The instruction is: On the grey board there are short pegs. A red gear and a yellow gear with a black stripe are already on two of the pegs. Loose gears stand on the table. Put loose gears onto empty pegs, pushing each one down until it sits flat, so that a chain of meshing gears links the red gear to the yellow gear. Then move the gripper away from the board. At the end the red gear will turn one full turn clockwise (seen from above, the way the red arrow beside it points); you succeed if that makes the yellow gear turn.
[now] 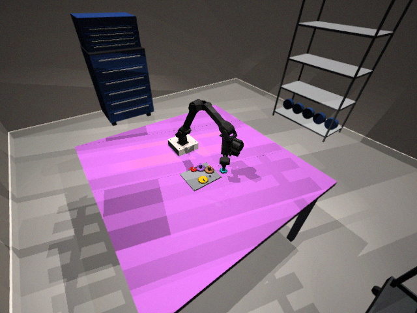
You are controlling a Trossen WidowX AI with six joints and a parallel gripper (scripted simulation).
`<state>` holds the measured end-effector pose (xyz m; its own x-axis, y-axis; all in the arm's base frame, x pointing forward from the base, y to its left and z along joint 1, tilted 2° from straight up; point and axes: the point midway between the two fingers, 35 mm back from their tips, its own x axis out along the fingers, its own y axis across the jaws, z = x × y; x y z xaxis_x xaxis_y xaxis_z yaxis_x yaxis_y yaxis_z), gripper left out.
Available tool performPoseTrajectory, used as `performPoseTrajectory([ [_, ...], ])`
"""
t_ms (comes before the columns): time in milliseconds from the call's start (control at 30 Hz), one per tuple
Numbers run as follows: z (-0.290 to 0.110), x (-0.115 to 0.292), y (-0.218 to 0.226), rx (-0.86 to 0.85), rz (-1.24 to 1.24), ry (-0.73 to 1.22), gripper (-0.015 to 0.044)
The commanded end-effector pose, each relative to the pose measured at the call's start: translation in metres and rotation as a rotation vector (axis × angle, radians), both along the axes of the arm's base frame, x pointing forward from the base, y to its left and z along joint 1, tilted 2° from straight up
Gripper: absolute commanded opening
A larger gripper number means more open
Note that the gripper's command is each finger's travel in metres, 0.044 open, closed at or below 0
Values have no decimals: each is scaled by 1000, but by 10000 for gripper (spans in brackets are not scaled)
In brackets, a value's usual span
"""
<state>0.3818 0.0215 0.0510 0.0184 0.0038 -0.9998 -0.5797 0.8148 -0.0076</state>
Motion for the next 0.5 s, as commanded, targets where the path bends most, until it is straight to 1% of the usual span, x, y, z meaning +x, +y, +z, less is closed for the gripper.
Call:
performPoseTrajectory([
  [0, -15, -1, 2, 2, -1, 9, 440],
  [167, -16, -1, 2, 2, -1, 9, 440],
  [467, -30, -1, 2, 2, -1, 9, 440],
])
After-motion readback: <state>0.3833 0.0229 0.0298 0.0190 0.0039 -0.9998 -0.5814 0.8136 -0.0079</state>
